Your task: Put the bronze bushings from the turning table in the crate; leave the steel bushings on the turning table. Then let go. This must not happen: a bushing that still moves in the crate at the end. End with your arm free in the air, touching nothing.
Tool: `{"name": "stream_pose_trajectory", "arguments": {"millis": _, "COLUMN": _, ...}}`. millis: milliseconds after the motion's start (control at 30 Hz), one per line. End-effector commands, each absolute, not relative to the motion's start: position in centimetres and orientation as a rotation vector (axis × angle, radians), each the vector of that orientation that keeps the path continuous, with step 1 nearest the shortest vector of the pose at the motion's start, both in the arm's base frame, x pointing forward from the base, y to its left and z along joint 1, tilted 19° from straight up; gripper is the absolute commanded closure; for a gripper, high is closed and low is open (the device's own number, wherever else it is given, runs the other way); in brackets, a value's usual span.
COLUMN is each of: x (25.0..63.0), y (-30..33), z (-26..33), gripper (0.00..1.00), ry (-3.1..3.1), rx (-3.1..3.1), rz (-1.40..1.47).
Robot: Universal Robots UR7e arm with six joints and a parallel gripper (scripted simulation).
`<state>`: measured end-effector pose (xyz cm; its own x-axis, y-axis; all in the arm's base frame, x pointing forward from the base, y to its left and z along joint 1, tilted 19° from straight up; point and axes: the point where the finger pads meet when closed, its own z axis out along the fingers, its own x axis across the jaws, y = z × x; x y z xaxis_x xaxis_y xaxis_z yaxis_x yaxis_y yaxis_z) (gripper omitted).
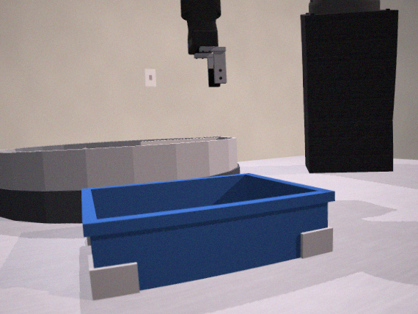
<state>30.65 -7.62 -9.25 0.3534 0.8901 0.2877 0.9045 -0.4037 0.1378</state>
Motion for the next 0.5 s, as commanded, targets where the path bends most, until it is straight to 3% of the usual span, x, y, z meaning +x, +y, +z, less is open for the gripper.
{"name": "stream_pose_trajectory", "arguments": {"millis": 0, "x": 31.65, "y": -6.68, "z": -11.10, "gripper": 0.73, "ry": -1.690, "rx": -2.547, "rz": -0.496}}
{"name": "stream_pose_trajectory", "arguments": {"millis": 467, "x": 32.14, "y": -6.17, "z": -12.04, "gripper": 0.73, "ry": -1.689, "rx": -2.545, "rz": -0.496}}
